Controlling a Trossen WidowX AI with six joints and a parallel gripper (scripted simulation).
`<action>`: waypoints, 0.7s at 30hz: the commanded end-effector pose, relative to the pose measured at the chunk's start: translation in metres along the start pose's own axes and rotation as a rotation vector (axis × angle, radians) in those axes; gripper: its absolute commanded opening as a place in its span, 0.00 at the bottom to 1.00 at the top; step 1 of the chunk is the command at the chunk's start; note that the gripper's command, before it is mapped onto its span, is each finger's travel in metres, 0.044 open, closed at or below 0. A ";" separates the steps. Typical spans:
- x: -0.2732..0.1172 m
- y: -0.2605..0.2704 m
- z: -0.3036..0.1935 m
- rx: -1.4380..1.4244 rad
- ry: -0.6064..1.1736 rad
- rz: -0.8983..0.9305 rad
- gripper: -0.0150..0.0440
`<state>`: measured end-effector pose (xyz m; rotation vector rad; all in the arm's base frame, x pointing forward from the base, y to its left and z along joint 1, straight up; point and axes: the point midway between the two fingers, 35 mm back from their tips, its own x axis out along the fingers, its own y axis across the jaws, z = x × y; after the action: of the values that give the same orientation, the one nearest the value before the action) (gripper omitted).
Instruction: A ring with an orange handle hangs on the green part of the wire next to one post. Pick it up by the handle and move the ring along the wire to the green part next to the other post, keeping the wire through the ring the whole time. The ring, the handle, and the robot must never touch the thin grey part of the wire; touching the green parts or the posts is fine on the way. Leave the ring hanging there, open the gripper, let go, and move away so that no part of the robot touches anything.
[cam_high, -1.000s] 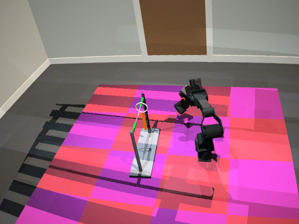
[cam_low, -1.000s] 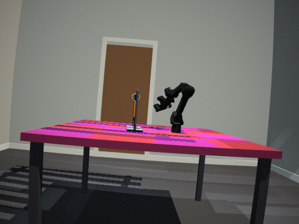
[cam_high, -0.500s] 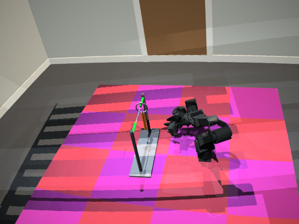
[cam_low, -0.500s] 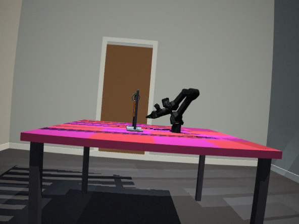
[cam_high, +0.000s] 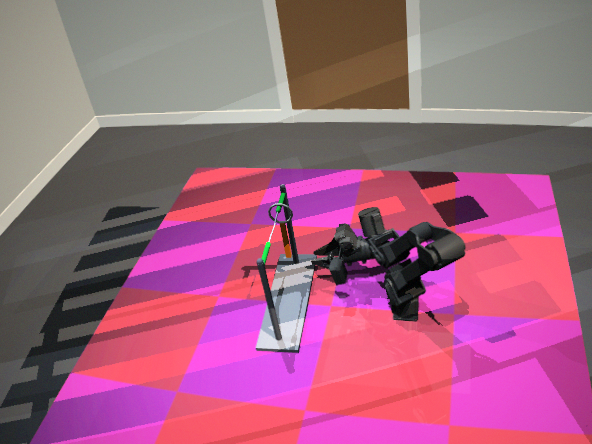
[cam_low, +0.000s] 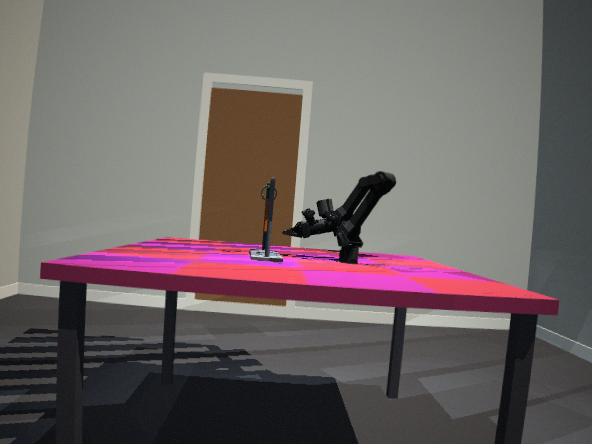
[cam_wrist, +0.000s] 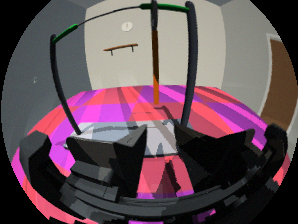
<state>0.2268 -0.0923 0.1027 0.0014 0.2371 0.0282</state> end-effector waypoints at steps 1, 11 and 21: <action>0.014 -0.001 0.020 -0.015 -0.040 0.020 0.53; 0.025 0.000 0.034 -0.023 -0.072 0.037 0.53; 0.038 -0.001 0.037 -0.024 -0.071 0.037 0.53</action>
<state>0.2679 -0.0910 0.1287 -0.0205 0.1659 0.0707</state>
